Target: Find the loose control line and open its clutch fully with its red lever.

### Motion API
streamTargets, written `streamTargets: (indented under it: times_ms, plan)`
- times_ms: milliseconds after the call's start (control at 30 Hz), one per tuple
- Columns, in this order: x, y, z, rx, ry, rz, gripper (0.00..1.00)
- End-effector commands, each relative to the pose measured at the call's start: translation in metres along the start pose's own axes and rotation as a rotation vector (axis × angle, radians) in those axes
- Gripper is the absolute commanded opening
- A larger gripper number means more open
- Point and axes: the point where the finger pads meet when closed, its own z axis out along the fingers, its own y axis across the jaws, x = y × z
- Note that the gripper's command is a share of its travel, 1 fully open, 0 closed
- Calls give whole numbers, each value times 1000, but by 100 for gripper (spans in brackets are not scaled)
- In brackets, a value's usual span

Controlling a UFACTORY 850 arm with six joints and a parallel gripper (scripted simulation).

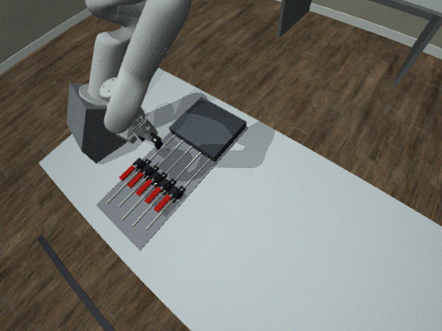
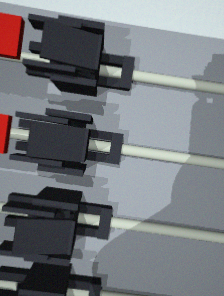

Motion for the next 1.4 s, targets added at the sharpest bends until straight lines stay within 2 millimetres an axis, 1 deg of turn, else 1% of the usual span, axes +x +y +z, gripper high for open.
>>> streamTargets:
  times_ms: [0,133,167,1200,1367]
  plan:
    - [-14,25,-2,-33,41,119,100]
    - [-16,28,-3,-37,44,131,100]
    - [-16,28,-3,-37,44,131,0]
    - [-16,28,-3,-37,44,131,0]
    - [-16,28,0,-37,44,131,0]
